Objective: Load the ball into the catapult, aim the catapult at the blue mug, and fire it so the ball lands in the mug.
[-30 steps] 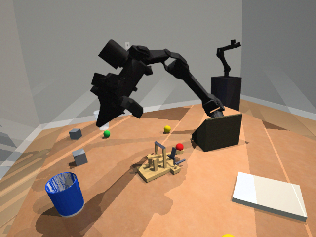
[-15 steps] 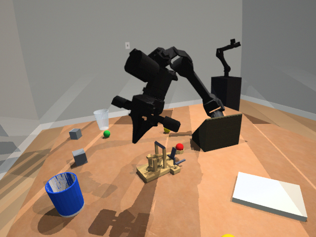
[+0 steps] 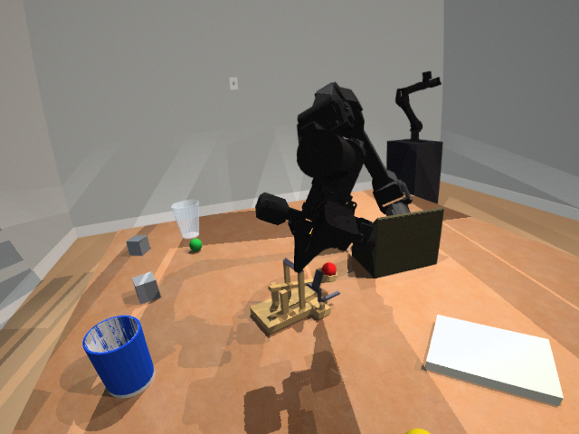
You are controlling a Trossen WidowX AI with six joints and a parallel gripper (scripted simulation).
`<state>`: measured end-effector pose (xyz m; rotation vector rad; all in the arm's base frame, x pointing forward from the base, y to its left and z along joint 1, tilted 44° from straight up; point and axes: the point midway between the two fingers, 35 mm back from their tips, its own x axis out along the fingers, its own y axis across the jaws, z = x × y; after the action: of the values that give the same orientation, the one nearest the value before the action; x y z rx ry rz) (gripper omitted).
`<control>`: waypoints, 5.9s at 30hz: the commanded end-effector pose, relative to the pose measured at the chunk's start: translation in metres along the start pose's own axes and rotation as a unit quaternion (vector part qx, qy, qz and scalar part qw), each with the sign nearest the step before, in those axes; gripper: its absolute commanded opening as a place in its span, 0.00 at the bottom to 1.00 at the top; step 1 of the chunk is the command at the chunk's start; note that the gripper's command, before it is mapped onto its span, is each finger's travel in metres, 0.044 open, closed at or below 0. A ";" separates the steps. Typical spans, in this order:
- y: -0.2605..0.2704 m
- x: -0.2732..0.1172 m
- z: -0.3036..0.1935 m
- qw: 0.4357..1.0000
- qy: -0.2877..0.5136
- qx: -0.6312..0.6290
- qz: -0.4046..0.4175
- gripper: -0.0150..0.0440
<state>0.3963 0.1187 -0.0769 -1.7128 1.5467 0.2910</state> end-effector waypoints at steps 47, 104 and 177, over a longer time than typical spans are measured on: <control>0.108 -0.012 -0.079 0.835 0.242 -0.494 0.008 0.25; 0.151 0.071 -0.082 0.835 0.244 -0.494 0.008 0.25; 0.003 0.002 0.016 1.000 -0.008 0.007 0.010 1.00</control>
<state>0.3809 0.1264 -0.0982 -1.7847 1.6015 0.3538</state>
